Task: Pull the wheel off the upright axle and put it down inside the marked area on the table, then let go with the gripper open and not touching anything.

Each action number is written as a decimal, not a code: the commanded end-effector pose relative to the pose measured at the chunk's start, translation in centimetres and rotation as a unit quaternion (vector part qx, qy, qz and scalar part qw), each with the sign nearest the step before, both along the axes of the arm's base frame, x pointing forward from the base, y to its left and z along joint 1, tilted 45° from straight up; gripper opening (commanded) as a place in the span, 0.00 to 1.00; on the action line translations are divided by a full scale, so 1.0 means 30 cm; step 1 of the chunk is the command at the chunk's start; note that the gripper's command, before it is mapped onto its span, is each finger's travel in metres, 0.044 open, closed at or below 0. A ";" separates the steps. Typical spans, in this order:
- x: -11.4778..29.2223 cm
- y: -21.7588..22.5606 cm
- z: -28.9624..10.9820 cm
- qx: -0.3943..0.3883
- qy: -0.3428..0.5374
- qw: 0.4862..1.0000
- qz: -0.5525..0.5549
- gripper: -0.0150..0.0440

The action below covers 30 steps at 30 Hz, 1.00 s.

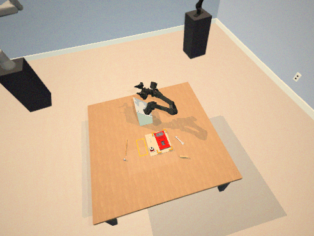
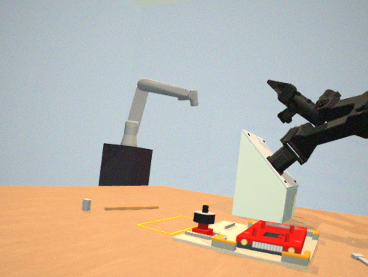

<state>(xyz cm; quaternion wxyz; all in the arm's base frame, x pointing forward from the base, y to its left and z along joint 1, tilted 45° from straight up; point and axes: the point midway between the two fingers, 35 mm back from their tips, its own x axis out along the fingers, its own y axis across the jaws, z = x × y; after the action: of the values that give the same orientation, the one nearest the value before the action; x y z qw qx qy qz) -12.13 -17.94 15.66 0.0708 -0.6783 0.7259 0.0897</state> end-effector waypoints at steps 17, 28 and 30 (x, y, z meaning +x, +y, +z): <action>0.162 -0.196 0.007 0.061 0.048 0.973 0.216 0.76; 0.284 -0.281 -0.020 0.088 0.112 0.931 0.337 0.76; 0.303 -0.292 -0.024 0.091 0.118 0.923 0.354 0.76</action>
<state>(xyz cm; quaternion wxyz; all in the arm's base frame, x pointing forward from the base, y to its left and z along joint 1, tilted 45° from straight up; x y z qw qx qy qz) -4.02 -25.97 14.99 0.0235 -0.8550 0.4610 0.2364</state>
